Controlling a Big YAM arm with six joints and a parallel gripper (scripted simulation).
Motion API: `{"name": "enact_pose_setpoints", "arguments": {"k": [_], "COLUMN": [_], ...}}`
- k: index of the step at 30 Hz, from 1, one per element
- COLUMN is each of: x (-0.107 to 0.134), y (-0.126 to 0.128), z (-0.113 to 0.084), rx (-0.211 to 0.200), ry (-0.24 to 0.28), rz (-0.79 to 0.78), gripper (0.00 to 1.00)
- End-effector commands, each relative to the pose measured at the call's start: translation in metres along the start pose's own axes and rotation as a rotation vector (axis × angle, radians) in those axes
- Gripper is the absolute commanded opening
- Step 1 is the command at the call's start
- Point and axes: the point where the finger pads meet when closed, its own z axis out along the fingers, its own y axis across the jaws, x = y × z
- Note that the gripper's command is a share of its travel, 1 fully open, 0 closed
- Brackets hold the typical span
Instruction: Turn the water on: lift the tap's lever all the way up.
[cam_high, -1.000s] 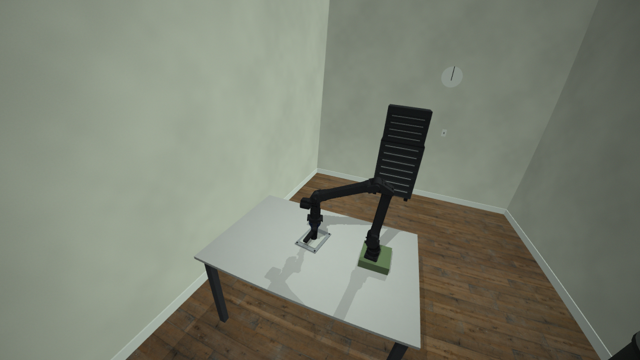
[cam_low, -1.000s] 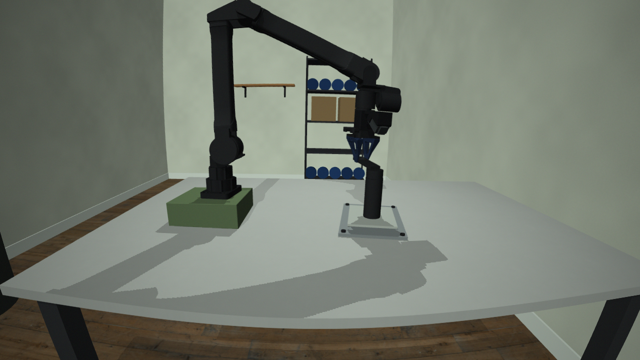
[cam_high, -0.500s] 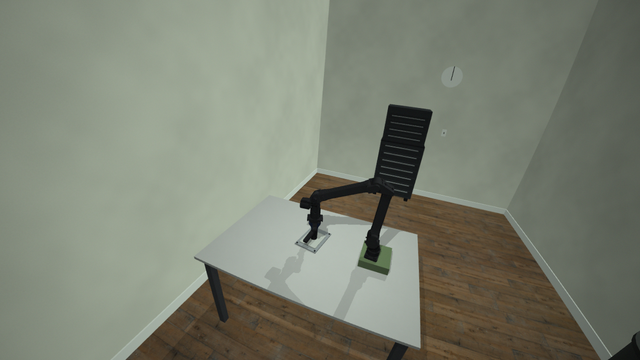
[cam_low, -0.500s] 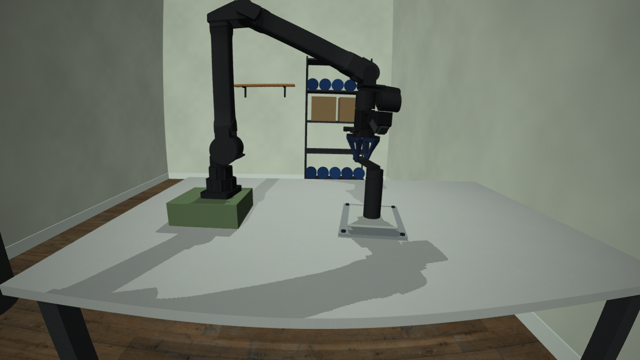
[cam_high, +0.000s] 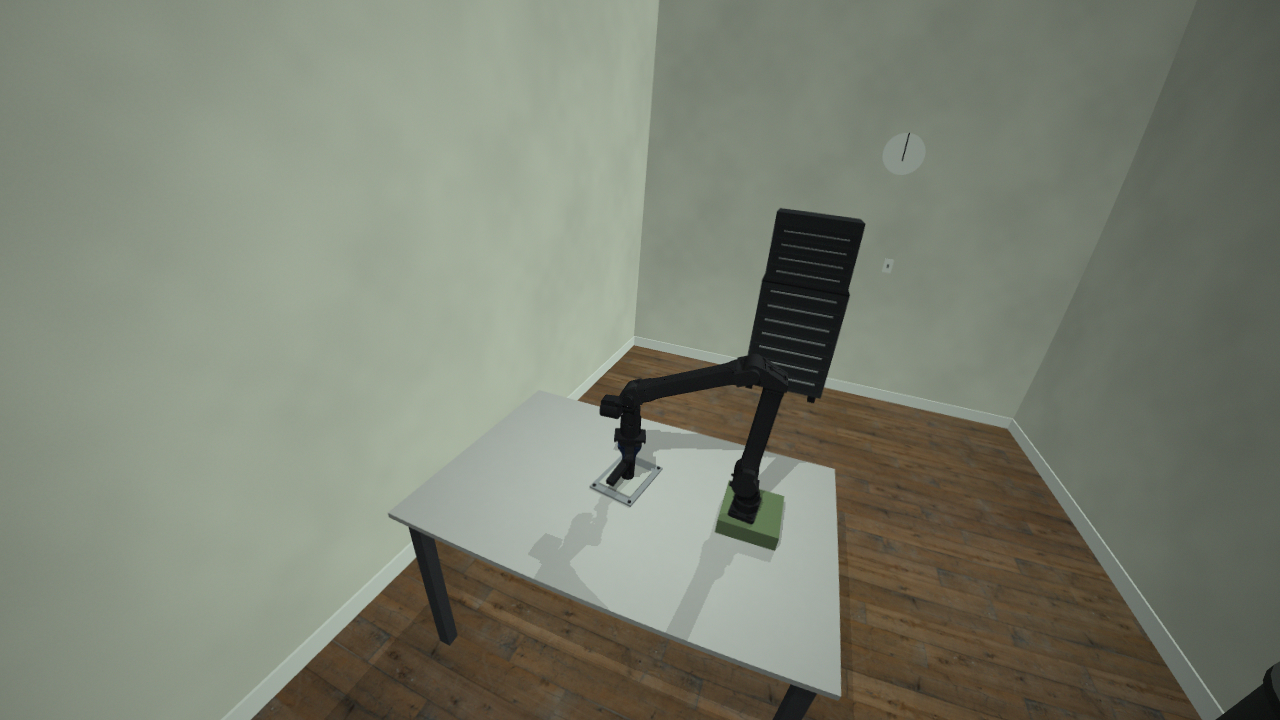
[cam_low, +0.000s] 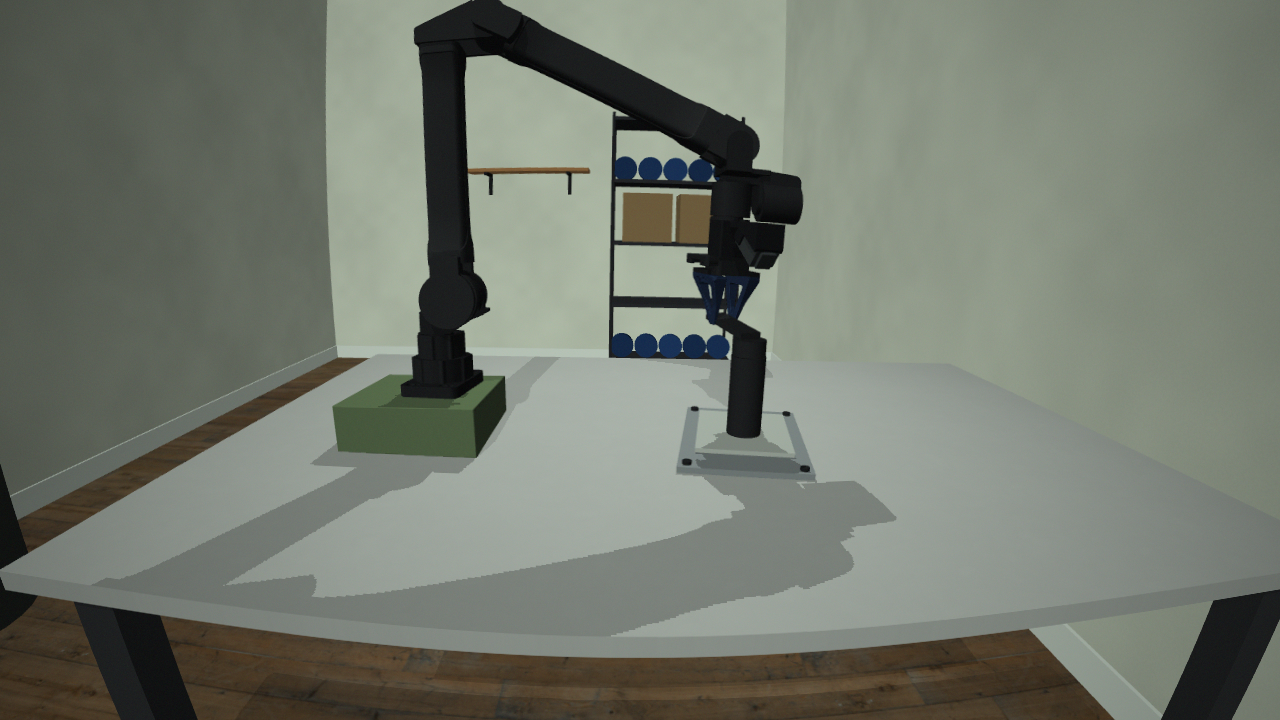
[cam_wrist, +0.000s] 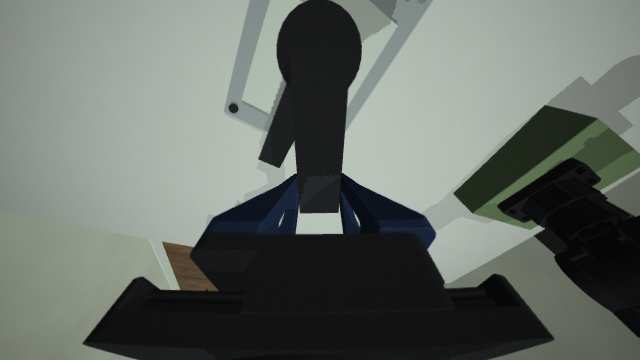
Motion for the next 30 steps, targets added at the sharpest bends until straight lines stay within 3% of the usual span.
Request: {"name": "enact_pose_setpoints", "arguments": {"k": [1, 30], "x": [-0.018, -0.032], "y": [0.017, 0.016], "z": [-0.047, -0.065], "rx": [-0.077, -0.077], "ry": [-0.042, -0.044], "rz": [-0.003, -0.003], "gripper": [0.0, 0.0]}}
